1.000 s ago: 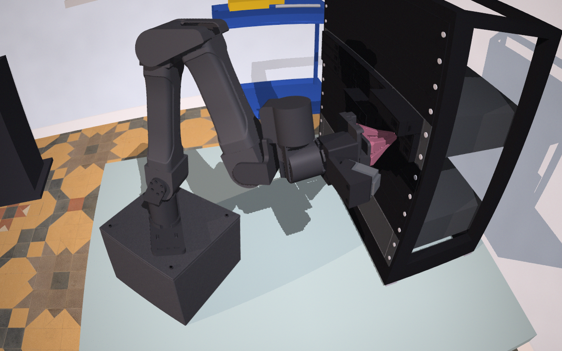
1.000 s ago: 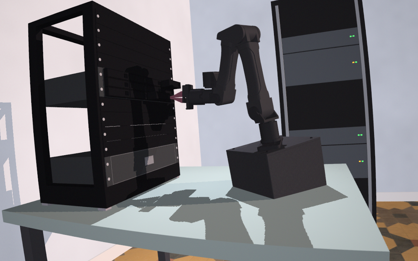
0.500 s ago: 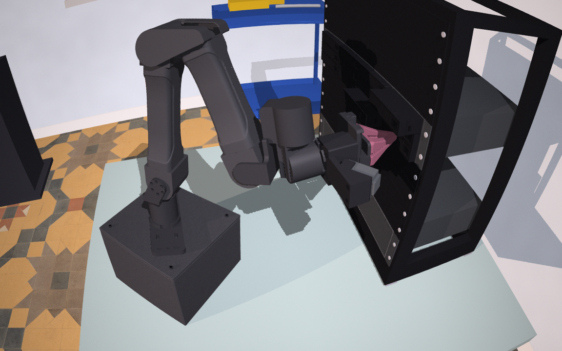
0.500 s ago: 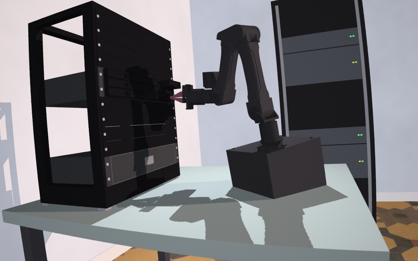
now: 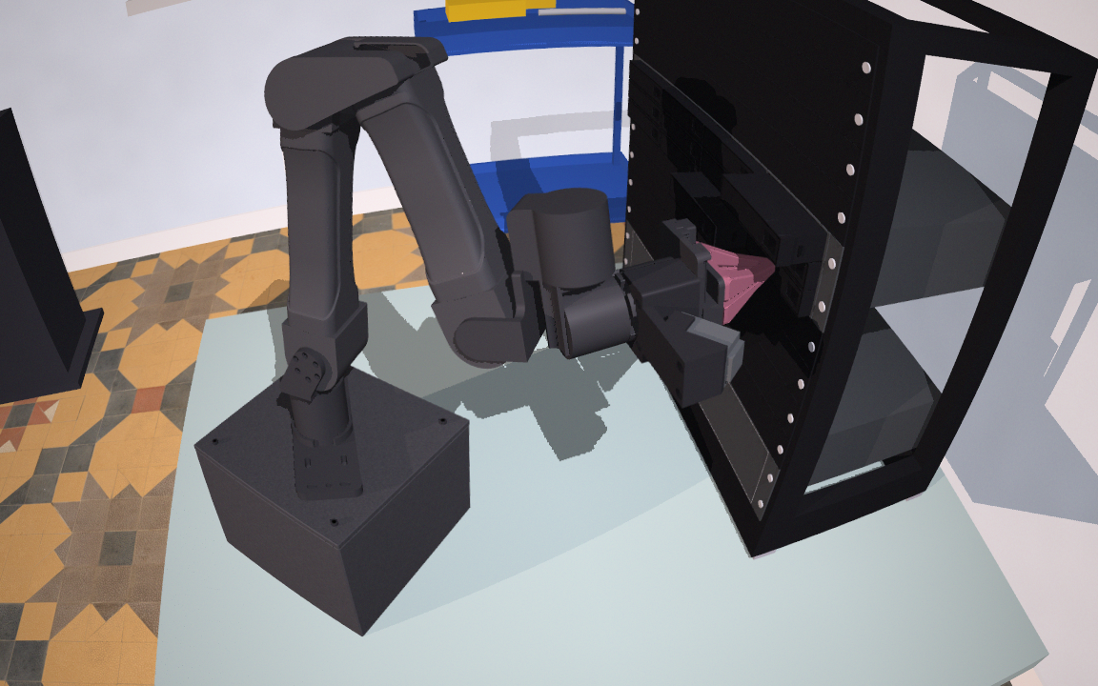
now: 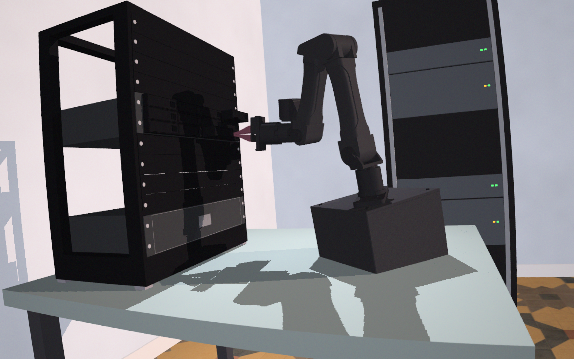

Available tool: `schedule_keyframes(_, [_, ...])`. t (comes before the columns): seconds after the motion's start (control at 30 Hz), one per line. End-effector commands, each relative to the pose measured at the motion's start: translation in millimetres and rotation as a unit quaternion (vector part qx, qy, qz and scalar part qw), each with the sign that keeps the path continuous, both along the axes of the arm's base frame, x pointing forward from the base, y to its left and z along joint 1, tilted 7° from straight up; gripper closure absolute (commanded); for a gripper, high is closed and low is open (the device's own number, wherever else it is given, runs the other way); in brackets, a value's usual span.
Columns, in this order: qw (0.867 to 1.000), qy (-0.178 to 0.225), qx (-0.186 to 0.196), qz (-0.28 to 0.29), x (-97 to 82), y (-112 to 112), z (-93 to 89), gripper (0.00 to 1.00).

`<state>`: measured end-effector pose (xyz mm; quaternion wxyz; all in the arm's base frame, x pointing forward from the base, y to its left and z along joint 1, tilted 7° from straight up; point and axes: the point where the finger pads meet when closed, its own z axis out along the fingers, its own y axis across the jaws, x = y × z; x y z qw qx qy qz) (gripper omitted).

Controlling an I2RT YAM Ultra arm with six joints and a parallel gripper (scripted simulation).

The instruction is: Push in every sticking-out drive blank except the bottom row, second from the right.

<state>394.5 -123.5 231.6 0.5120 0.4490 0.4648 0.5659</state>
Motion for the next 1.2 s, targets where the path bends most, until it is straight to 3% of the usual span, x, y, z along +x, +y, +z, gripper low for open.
schedule_keyframes(0.0, [0.996,0.061,0.041,-0.050,-3.1,-26,-40.7,1.00])
schedule_keyframes(0.03, [0.996,0.061,0.042,-0.050,-8.7,-26,-41.0,1.00])
schedule_keyframes(0.07, [0.997,0.045,0.035,-0.050,-17.6,-25,-28.2,1.00])
schedule_keyframes(0.2, [0.998,0.042,0.034,-0.044,-51.7,-22,-30.7,1.00])
schedule_keyframes(0.27, [0.998,0.042,0.034,-0.044,-51.7,-22,-30.7,1.00])
schedule_keyframes(0.4, [0.998,0.036,0.029,-0.044,-83.3,-21,-31.6,1.00])
schedule_keyframes(0.5, [0.998,0.036,0.028,-0.044,-95.3,-20,-33.3,1.00])
schedule_keyframes(0.6, [0.998,0.036,0.028,-0.044,-98.5,-20,-33.3,1.00])
schedule_keyframes(0.63, [0.999,0.022,0.013,-0.044,-94.0,-26,-19.5,1.00])
schedule_keyframes(0.9, [0.998,0.030,0.018,-0.045,-94.0,-26,-22.0,1.00])
schedule_keyframes(1.17, [0.998,0.030,0.017,-0.047,-98.4,-21,-3.5,1.00])
